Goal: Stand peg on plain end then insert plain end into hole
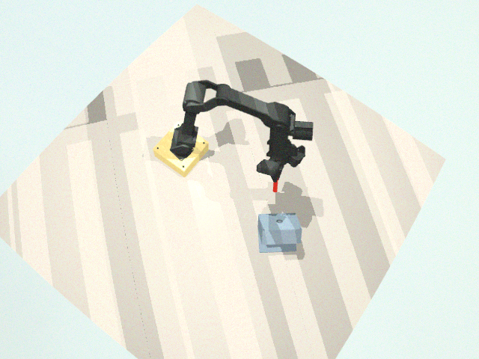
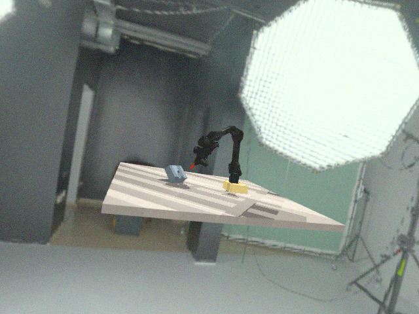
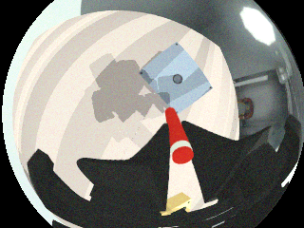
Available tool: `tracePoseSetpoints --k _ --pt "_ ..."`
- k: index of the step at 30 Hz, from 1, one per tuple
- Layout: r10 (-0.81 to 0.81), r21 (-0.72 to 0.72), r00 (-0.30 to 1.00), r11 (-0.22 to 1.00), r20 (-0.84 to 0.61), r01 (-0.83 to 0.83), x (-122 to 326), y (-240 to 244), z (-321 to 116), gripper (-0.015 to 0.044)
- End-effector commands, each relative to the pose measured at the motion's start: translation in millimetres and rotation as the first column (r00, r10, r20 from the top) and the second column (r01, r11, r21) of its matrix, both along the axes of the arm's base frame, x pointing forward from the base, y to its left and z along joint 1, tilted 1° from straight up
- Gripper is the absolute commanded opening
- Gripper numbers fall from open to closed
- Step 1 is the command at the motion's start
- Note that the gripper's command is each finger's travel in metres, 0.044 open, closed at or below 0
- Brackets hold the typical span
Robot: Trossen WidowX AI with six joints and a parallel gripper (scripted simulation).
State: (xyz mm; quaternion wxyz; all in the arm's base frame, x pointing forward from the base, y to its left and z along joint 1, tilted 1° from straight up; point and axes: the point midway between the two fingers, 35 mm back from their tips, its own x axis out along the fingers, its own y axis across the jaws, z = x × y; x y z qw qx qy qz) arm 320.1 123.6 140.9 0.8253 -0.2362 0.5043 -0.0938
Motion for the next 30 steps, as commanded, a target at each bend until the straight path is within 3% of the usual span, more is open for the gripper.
tracePoseSetpoints --k 1,30 --pt "0.01 -0.037 1.0 0.999 0.025 -0.009 10 -1 5 0.0" --pt "0.027 -0.115 0.998 0.993 0.061 -0.02 51 -26 -19 0.0"
